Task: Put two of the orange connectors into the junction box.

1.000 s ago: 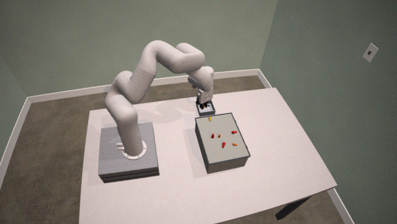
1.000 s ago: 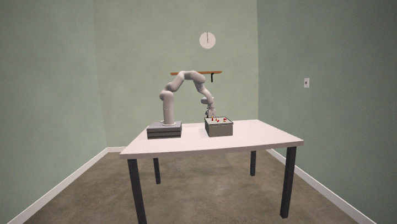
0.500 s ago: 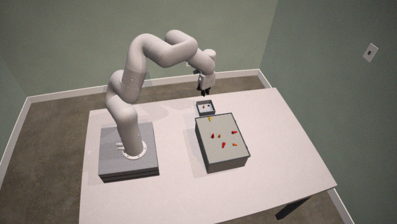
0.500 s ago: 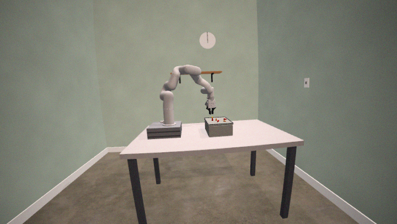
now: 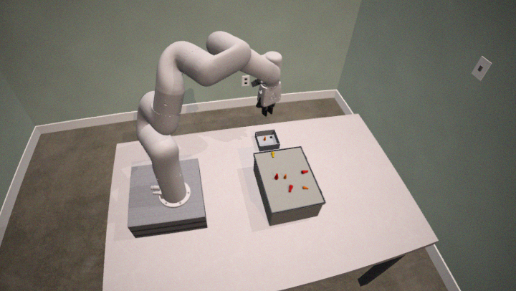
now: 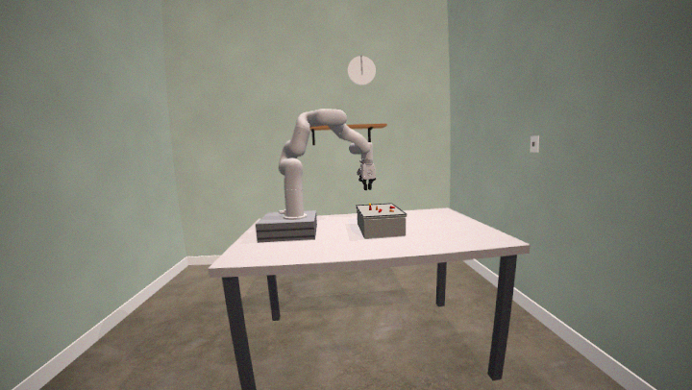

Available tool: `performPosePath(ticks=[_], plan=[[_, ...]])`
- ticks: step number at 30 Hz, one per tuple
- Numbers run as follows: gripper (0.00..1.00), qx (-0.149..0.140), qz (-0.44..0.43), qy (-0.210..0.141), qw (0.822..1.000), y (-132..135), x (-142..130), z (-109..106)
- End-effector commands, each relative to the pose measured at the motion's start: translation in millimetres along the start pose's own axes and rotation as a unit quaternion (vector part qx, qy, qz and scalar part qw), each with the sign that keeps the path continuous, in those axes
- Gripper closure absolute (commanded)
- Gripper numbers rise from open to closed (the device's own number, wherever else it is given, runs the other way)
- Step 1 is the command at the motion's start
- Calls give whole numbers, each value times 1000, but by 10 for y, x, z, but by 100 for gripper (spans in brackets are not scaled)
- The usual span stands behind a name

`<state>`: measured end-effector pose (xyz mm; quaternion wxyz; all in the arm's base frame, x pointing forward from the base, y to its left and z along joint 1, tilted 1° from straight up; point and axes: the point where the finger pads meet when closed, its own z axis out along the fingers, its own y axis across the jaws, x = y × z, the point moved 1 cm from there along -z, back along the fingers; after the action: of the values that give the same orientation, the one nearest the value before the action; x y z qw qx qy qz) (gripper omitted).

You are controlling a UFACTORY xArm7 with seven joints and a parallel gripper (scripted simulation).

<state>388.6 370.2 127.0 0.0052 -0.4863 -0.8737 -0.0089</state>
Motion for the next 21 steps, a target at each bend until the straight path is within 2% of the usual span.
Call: performPosePath(ticks=[1, 13, 16, 21], plan=[[74, -3, 0, 1, 1000, 18, 3, -35], [74, -3, -9, 0, 1000, 30, -84, -32], [74, -3, -30, 0, 1000, 54, -307, -22], [74, -2, -92, 0, 996, 71, -938, 3]])
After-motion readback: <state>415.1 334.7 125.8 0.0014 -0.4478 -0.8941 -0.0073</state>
